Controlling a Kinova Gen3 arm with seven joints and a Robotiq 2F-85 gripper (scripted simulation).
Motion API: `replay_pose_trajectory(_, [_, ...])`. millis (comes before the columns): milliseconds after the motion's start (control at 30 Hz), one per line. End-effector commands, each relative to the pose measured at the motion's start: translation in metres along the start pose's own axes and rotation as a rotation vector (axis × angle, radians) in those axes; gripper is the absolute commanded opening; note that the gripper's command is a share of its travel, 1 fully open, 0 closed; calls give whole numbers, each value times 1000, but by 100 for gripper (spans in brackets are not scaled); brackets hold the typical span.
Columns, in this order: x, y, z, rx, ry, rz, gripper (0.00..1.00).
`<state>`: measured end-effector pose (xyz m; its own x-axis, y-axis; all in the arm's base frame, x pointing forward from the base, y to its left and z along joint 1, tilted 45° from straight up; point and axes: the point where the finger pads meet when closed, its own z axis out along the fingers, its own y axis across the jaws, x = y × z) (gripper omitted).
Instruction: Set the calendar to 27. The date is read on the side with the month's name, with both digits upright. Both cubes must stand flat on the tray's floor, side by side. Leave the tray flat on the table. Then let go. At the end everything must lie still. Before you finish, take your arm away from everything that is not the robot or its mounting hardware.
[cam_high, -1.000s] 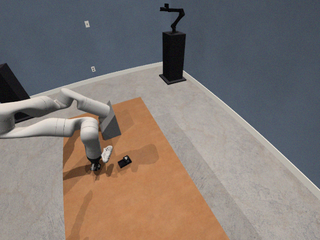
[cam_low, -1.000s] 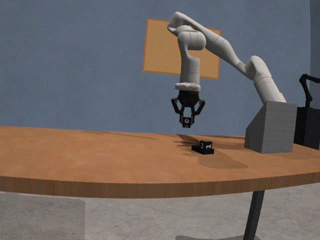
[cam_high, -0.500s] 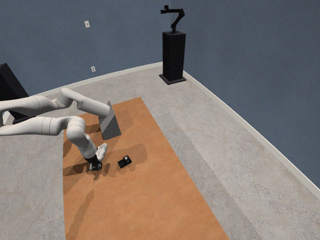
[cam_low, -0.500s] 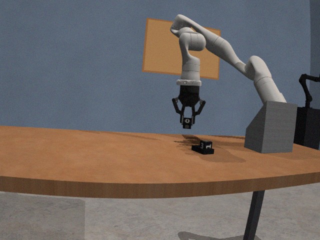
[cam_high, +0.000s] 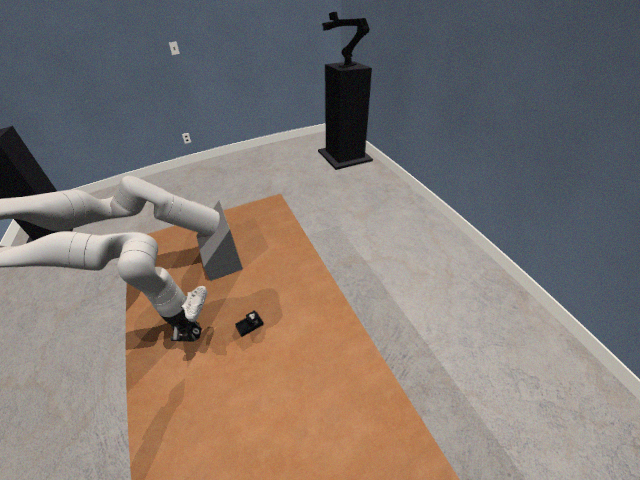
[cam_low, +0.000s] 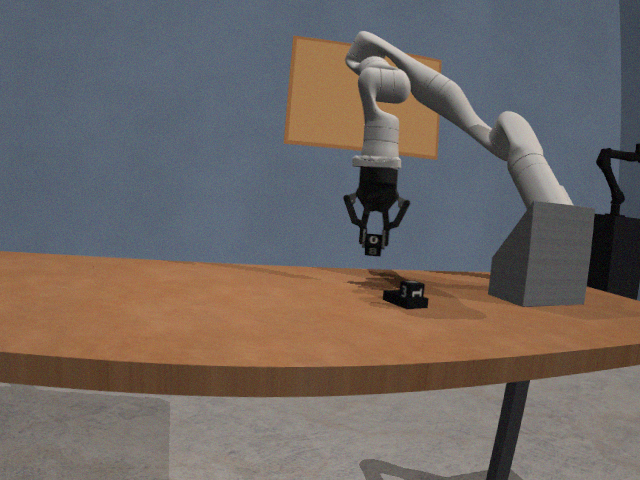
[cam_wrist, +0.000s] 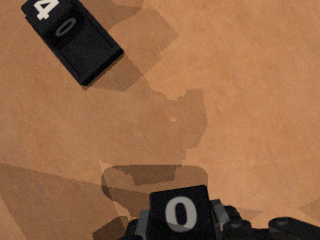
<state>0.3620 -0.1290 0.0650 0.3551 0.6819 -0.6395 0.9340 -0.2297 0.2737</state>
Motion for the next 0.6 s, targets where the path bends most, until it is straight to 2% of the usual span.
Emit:
replay_pose_trajectory(0, [-1, 1, 0, 0, 14, 5, 28])
replay_pose_trajectory(433, [-4, 1, 1, 2, 206, 5, 28])
replay_pose_trajectory(567, [-4, 1, 0, 0, 227, 5, 28])
